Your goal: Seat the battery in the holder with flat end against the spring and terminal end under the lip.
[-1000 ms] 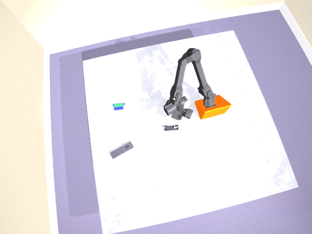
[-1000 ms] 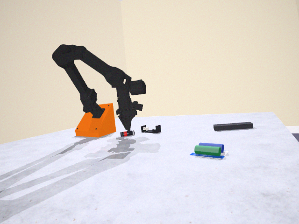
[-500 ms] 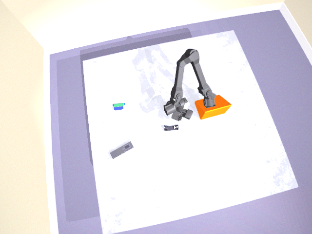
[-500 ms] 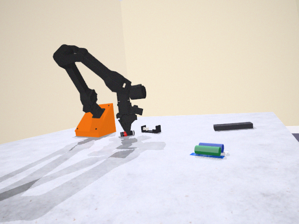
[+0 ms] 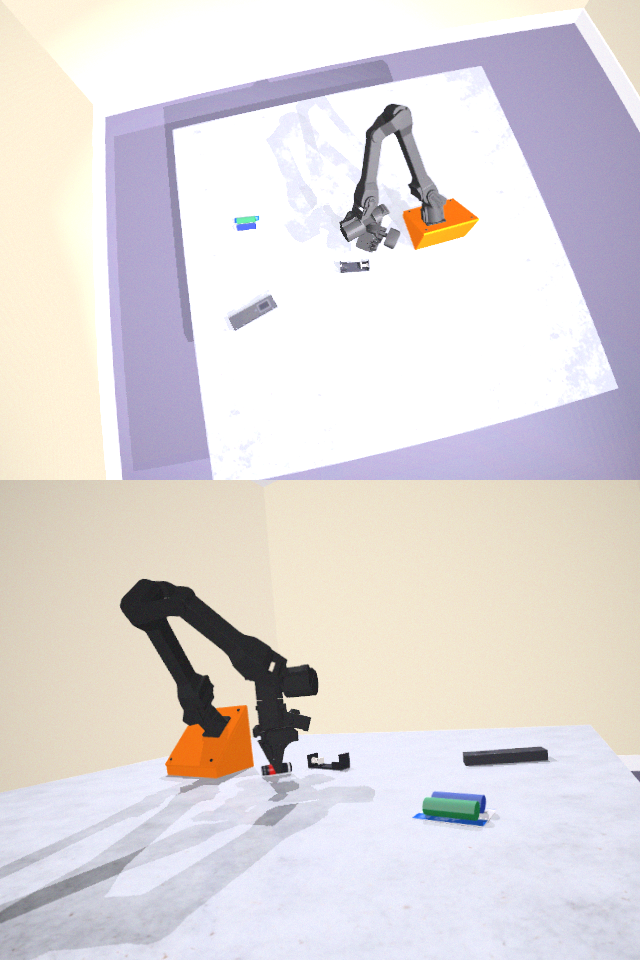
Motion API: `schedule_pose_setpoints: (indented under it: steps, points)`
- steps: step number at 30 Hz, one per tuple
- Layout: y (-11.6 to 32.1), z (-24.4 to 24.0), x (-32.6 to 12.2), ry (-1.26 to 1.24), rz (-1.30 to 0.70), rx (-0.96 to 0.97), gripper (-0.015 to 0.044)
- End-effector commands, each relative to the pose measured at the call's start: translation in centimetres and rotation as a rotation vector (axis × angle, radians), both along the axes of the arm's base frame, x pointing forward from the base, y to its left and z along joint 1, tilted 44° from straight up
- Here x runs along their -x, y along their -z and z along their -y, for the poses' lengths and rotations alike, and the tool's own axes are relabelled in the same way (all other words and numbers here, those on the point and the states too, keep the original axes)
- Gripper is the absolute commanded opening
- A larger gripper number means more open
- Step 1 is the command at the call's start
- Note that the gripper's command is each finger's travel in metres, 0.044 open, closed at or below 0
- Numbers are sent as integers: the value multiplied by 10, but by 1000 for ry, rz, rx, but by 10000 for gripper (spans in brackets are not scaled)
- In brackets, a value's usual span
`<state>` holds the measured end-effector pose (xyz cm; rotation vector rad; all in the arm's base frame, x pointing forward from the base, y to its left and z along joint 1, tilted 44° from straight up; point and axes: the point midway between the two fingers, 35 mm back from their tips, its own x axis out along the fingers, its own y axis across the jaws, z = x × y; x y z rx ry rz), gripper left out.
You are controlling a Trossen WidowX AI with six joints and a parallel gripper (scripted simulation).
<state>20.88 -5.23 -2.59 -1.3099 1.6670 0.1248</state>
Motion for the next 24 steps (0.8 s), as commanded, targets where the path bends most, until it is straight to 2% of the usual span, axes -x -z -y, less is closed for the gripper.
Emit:
schedule_pose_setpoints:
  steps: [1, 5, 10, 24]
  points:
    - [-14, -15, -2, -1, 10, -5, 73]
    - [-33, -31, 1, -1, 10, -3, 73]
    - [-33, -34, -1, 18, 28, -5, 73]
    - [-17, -81, -46, 428, 415, -53, 73]
